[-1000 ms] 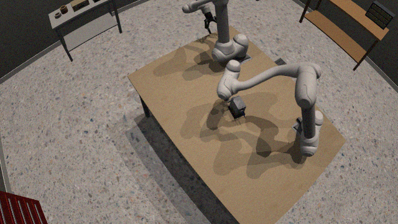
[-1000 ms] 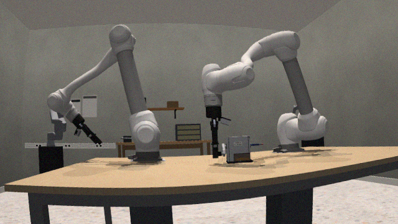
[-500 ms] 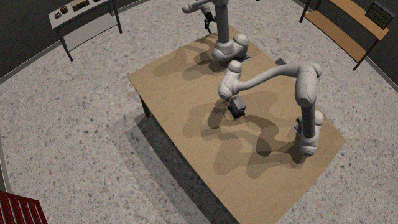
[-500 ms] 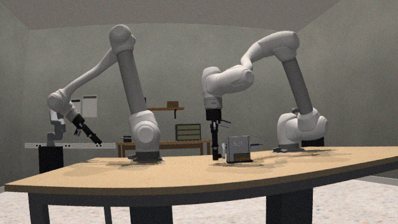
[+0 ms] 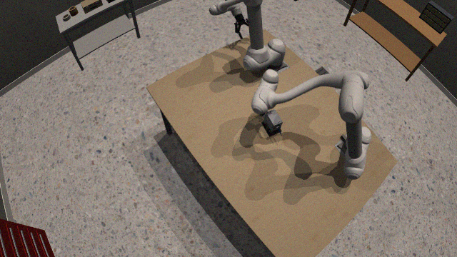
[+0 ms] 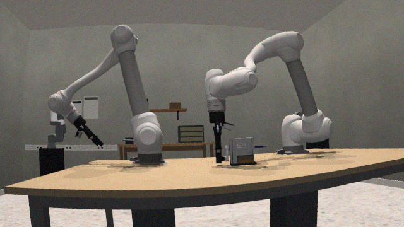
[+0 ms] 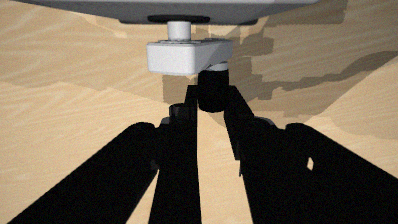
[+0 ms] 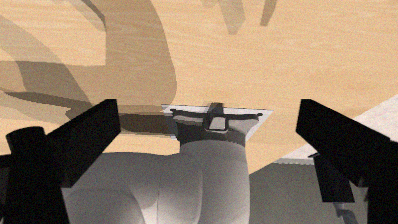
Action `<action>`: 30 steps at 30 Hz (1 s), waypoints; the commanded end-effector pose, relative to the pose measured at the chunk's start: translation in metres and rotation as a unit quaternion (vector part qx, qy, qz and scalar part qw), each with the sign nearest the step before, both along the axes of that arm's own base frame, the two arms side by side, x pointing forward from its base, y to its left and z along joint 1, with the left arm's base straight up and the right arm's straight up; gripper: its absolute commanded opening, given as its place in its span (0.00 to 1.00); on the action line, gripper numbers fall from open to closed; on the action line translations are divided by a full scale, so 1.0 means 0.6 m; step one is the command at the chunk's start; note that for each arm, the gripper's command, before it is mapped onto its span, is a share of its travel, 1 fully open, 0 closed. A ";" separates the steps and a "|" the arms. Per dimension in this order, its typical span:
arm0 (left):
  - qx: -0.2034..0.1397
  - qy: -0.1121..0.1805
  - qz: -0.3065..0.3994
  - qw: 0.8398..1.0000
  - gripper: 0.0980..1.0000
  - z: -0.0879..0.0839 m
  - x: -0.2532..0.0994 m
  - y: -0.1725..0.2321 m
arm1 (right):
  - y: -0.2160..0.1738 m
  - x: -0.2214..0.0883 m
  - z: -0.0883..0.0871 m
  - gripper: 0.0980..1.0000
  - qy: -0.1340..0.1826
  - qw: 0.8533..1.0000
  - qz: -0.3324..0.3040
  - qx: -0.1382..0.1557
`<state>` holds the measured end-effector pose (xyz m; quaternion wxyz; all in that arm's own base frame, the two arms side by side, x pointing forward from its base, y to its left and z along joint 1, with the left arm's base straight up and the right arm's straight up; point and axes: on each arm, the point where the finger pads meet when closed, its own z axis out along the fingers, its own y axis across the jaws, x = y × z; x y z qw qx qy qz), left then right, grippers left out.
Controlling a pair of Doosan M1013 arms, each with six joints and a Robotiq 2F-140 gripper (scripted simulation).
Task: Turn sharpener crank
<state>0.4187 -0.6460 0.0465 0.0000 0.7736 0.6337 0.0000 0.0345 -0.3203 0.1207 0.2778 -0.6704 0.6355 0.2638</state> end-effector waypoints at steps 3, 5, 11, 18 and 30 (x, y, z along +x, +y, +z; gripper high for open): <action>-0.001 -0.001 0.000 1.000 0.00 0.002 0.000 -0.001 | 0.000 0.000 0.001 1.00 0.000 1.000 0.000 0.000; -0.001 -0.001 0.000 1.000 0.00 0.002 0.000 -0.001 | 0.000 0.000 0.001 1.00 0.000 1.000 0.000 0.000; -0.001 -0.001 0.000 1.000 0.00 0.002 0.000 -0.001 | 0.000 0.000 0.001 1.00 0.000 1.000 0.000 0.000; -0.001 -0.001 0.000 1.000 0.32 0.002 0.000 -0.001 | 0.000 0.000 0.001 1.00 0.000 1.000 0.000 0.000; -0.001 -0.001 0.000 1.000 0.32 0.002 0.000 -0.001 | 0.000 0.000 0.001 1.00 0.000 1.000 0.000 0.000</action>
